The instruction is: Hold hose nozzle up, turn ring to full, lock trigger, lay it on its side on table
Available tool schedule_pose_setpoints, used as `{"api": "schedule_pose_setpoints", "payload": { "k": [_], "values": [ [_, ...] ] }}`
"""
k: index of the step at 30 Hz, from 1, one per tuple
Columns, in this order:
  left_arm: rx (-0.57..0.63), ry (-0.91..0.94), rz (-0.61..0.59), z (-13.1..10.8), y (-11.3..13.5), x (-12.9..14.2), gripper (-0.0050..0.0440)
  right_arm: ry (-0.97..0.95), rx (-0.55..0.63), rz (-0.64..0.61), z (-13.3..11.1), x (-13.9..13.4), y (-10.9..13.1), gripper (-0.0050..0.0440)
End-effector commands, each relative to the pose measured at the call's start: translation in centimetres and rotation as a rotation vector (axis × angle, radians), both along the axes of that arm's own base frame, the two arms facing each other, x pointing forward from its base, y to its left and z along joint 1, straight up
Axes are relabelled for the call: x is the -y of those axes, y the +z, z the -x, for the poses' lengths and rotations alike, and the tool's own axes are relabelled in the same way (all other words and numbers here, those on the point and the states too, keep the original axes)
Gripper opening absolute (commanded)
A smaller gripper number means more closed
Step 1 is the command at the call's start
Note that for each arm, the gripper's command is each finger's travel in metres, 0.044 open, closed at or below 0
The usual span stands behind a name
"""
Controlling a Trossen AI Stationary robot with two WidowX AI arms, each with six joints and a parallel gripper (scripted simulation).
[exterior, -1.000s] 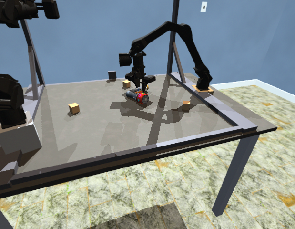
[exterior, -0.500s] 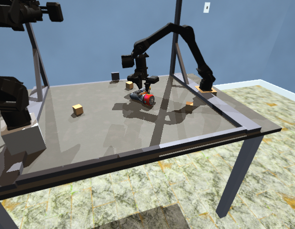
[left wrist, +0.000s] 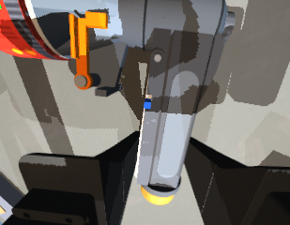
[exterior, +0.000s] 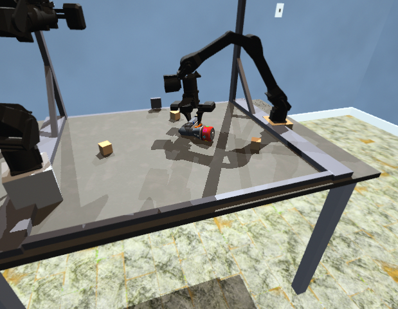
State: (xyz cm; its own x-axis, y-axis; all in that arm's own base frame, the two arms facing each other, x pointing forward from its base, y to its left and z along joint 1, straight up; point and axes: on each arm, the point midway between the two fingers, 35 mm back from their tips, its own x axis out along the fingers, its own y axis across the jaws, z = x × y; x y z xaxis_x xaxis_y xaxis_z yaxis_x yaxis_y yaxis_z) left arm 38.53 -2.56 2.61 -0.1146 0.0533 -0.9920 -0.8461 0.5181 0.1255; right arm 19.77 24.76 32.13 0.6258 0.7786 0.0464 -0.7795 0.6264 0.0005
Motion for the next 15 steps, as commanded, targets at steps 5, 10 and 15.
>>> {"api": "schedule_pose_setpoints", "payload": {
  "k": [5, 10, 15],
  "values": [
    [0.031, 0.146, 0.002, -0.50, 1.10, -0.05, 0.0167, -0.002, 0.007, -0.013, 0.03, 0.07, 0.62, 0.0410],
    [0.031, 0.159, 0.002, -0.48, 1.10, -0.06, 0.0167, -0.002, 0.007, -0.013, 0.03, 0.07, 0.62, 0.0410],
    [0.031, 0.243, 0.003, -0.47, 1.10, -0.08, 0.0167, -0.002, 0.007, -0.013, 0.03, 0.07, 0.62, 0.0410]
  ]
}}
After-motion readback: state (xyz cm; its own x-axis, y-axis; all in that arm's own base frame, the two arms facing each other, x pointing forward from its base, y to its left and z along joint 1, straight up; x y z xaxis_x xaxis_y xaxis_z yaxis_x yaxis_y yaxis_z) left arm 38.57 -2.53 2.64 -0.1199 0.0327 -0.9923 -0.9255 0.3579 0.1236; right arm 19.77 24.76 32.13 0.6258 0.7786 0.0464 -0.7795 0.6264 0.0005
